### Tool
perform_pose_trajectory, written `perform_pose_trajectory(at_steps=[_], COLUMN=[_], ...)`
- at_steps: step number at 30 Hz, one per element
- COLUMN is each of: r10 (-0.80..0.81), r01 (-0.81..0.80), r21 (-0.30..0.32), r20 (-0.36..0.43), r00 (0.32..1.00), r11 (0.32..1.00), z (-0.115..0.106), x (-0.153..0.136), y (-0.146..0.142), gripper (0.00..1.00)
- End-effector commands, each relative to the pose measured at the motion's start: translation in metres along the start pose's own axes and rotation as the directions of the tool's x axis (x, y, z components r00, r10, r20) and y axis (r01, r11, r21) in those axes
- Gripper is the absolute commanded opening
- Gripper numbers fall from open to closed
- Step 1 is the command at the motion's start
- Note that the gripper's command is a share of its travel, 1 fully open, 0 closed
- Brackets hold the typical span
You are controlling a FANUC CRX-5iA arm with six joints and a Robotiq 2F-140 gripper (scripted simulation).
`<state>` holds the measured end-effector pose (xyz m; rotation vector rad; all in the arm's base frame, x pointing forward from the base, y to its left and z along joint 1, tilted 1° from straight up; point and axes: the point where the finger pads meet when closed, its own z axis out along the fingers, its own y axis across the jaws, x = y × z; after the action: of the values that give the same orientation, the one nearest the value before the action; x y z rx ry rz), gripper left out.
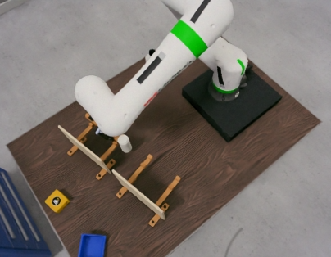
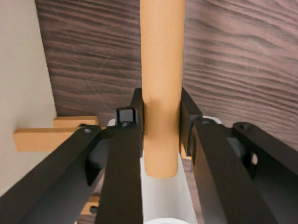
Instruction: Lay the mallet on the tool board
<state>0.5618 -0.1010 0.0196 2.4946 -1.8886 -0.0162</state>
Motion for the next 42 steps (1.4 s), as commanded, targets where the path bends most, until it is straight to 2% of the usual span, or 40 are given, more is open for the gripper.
perform_pose_trajectory(at_steps=[1,9,10,42], r10=[0.0,0.0,0.0,0.0], r01=[0.0,0.0,0.0,0.0], r21=[0.002,0.002,0.002,0.002], r20=[-0.001,-0.001,-0.001,-0.001], r00=[1.0,1.0,1.0,1.0], r11=[1.0,1.0,1.0,1.0], z=[-0.0012,-0.0012,-0.0012,-0.0012], x=[0.0004,0.0004,0.0004,0.0004], y=[-0.0007,-0.0007,-0.0007,-0.0007], gripper=[0.1,0.1,1.0,1.0])
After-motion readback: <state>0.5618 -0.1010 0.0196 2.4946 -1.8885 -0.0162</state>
